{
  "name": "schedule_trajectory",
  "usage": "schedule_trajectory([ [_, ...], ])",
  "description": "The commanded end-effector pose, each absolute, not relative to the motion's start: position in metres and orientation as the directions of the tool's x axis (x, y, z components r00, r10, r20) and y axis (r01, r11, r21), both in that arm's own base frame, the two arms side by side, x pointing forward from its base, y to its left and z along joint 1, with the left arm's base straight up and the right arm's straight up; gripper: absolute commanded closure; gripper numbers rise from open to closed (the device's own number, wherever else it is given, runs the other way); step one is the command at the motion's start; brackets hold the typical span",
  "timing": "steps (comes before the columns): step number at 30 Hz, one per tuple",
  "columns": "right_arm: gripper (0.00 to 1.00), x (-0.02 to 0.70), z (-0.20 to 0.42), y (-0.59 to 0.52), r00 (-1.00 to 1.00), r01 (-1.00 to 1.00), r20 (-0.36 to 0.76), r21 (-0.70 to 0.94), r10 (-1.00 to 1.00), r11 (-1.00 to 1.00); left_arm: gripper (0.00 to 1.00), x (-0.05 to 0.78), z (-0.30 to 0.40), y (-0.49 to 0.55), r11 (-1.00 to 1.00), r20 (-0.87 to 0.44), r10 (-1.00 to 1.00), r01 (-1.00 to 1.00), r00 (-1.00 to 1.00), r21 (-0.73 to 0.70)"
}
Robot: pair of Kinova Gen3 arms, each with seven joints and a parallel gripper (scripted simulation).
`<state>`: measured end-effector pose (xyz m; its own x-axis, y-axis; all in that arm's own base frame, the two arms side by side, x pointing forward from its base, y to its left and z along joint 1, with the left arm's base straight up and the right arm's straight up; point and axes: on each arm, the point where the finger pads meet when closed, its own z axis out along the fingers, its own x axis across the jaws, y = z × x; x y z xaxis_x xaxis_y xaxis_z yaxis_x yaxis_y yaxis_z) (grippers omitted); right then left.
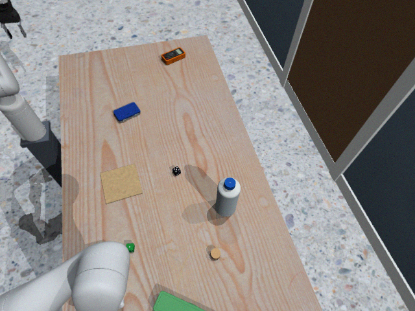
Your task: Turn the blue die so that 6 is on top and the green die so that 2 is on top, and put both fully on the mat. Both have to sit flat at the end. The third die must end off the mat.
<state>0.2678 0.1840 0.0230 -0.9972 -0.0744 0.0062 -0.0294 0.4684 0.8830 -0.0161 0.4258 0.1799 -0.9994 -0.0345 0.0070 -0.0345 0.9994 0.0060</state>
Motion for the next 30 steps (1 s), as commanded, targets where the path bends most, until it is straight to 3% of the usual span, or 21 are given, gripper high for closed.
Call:
schedule_trajectory([
  [1,0.51,0.2697,0.0199,0.1834,-0.997,-0.035,0.000,0.883,-0.074,0.468,0.00,-0.0137,0.1804,0.4248,0.999,0.000,-0.032,-0.032,-0.999,0.000],
  [26,0.51,0.2697,0.0193,0.1834,-0.997,-0.035,0.000,0.883,-0.074,0.468,0.00,-0.0137,0.1804,0.4248,0.999,0.000,-0.032,-0.032,-0.999,0.000],
  [30,0.39,0.2697,0.0193,0.1834,-0.997,-0.035,0.000,0.883,-0.074,0.468,0.00,-0.0137,0.1804,0.4248,0.999,0.000,-0.032,-0.032,-0.999,0.000],
])
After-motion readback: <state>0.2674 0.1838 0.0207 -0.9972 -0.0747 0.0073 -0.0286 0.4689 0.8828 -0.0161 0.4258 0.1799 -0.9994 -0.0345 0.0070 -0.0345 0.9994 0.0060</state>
